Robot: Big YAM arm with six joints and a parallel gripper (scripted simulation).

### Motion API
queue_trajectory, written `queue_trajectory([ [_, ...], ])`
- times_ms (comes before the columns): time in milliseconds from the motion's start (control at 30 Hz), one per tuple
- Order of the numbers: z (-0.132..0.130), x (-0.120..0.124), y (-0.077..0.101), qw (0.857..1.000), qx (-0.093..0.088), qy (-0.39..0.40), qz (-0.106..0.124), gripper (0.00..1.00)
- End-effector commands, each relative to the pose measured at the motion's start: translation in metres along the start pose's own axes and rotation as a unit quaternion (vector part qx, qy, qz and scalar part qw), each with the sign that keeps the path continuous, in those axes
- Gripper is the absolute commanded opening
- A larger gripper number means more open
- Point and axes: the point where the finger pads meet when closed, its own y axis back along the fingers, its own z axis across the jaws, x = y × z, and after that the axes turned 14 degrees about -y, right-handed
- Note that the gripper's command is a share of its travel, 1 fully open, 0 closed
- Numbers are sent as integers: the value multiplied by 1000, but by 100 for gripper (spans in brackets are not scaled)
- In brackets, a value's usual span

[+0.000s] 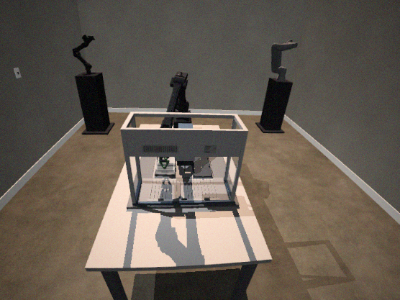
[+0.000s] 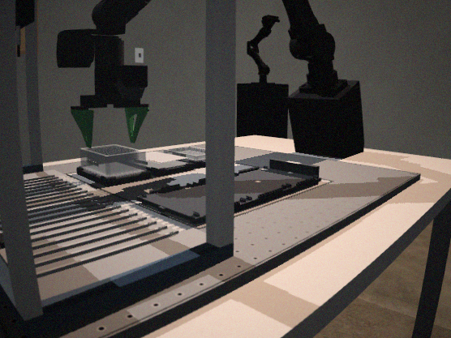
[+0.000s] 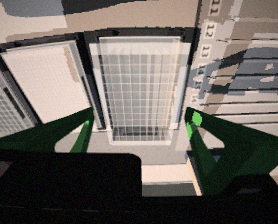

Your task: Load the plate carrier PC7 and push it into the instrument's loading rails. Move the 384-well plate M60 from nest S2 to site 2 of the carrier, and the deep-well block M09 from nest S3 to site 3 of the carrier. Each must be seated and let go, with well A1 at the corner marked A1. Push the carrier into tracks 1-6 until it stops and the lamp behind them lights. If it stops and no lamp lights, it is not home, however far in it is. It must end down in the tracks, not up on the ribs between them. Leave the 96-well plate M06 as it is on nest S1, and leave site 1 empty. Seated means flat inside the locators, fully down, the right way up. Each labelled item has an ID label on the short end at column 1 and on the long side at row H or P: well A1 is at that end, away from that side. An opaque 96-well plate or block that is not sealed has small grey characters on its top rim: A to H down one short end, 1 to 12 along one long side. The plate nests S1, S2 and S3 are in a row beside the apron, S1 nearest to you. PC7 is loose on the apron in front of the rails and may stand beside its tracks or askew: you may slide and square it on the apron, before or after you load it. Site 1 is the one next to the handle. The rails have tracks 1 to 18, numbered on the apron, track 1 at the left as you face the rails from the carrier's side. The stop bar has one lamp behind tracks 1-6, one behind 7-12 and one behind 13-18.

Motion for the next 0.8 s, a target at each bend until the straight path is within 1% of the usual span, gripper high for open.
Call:
queue_trajectory([
  [0, -13, -11, 7, 1000, 16, 8, -4, 100],
  [600, -13, -11, 7, 1000, 16, 8, -4, 100],
  [633, -11, -10, -1, 1000, 12, 7, -3, 100],
  [767, -9, -9, -6, 1000, 10, 6, -3, 100],
])
